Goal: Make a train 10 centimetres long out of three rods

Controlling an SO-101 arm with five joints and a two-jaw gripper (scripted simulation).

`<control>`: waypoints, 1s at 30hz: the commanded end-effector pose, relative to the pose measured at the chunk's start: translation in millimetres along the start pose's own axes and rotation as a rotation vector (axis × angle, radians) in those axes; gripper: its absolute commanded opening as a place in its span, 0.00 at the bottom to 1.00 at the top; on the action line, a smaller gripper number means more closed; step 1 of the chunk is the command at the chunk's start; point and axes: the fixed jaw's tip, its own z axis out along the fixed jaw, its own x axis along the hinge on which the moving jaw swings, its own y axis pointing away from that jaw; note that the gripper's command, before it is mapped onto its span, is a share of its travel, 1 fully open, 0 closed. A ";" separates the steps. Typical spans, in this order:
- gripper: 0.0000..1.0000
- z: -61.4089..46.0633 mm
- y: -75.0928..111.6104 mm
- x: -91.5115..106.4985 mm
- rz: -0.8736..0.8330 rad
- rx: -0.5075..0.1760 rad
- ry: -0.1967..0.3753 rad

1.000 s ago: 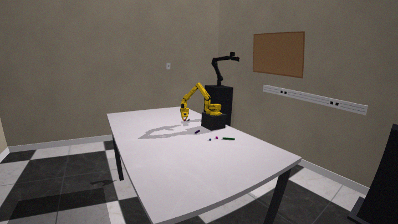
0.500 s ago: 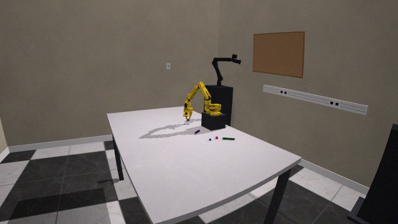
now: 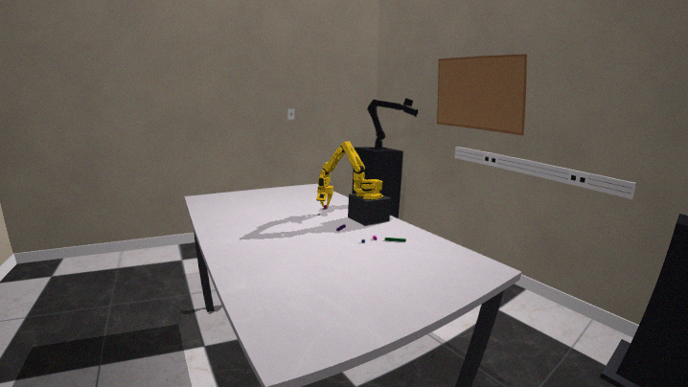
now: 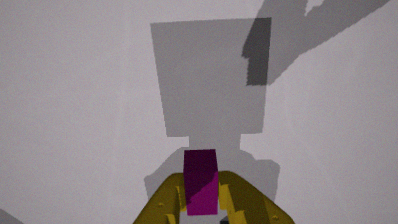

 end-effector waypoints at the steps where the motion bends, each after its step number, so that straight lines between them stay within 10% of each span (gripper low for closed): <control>1: 0.00 -5.2 -0.9 1.9 0.027 0.023 0.005; 30: 0.00 2.2 -1.3 2.1 0.027 0.023 0.005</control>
